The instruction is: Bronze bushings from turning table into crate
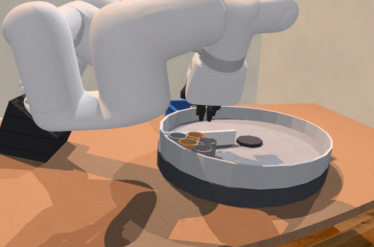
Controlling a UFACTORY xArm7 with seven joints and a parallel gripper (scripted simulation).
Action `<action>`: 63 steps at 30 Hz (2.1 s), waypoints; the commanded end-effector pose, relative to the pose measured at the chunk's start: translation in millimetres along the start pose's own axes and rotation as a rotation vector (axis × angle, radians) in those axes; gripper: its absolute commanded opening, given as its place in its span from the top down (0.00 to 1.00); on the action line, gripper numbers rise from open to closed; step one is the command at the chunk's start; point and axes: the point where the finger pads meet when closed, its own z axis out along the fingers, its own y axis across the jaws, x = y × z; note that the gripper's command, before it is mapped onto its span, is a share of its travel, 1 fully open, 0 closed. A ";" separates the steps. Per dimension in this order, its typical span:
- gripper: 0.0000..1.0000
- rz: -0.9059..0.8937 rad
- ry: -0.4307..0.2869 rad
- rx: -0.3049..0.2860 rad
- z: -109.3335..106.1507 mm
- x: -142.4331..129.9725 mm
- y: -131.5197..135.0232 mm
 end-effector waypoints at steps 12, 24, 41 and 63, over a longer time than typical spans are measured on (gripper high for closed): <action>0.90 -0.018 0.007 0.005 -4.1 -4.1 -0.8; 0.90 -0.018 0.007 0.005 -3.9 -4.3 -0.8; 0.90 -0.018 0.007 0.005 13.5 -19.2 -0.3; 0.90 -0.018 0.007 0.005 22.9 -27.0 -0.2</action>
